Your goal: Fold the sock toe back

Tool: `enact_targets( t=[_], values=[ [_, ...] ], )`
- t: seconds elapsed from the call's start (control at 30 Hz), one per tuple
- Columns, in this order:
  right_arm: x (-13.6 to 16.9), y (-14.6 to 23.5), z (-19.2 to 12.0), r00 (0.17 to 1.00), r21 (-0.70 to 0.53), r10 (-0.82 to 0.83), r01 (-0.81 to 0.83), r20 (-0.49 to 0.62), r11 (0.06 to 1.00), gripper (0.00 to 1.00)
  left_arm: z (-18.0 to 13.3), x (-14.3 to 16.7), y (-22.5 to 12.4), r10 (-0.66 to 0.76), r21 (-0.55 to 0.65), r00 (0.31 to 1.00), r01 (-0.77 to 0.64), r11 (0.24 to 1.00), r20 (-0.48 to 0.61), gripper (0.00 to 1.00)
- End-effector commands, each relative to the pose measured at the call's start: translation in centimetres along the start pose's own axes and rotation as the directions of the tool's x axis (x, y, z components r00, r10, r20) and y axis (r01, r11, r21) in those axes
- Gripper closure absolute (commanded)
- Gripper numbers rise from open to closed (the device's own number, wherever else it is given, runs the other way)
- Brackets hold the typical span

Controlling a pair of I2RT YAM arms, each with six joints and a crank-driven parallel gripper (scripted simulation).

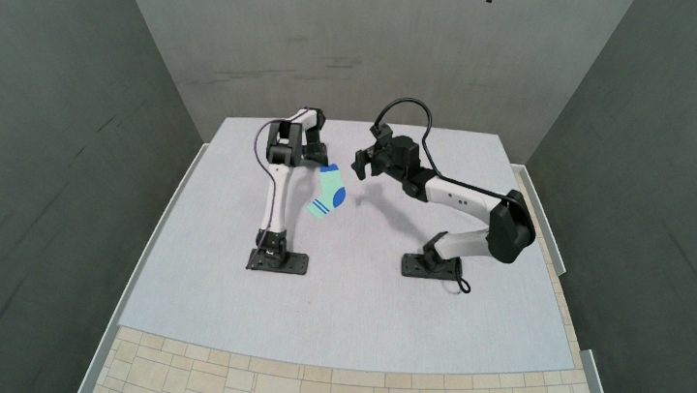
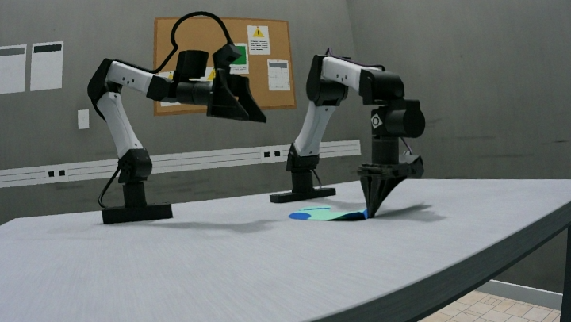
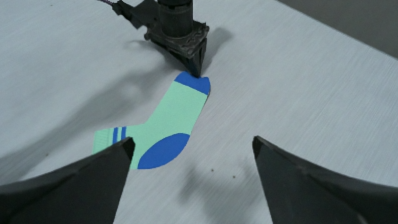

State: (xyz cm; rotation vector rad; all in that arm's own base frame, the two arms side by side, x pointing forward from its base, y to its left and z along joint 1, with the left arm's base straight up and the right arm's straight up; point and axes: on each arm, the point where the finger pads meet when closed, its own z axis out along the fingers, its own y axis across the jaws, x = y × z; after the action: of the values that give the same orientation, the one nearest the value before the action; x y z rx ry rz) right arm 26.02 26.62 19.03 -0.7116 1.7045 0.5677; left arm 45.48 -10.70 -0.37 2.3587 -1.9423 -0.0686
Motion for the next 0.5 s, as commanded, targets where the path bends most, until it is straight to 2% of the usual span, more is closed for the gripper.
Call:
enact_targets(
  t=[0.0,0.13,0.33,0.47],
  values=[
    [-0.7,0.1,0.2,0.999,0.005,-0.008,0.007,0.037,1.000,0.00,1.8,0.1,-0.1,0.011,-0.014,1.000,-0.011,1.000,0.026,1.00],
    [-0.7,0.1,0.2,0.999,0.005,-0.008,0.007,0.037,1.000,0.00,1.4,0.1,-0.3,0.014,-0.009,1.000,-0.013,1.000,0.024,1.00],
    [-0.7,0.1,0.2,0.999,0.005,-0.008,0.007,0.037,1.000,0.00,-2.9,0.3,0.0,0.013,0.011,1.000,-0.013,1.000,0.017,1.00],
    [-0.7,0.1,0.2,0.999,0.005,-0.008,0.008,0.037,1.000,0.00,-3.8,0.3,0.1,0.013,0.010,1.000,-0.013,1.000,0.017,1.00]
  ],
)
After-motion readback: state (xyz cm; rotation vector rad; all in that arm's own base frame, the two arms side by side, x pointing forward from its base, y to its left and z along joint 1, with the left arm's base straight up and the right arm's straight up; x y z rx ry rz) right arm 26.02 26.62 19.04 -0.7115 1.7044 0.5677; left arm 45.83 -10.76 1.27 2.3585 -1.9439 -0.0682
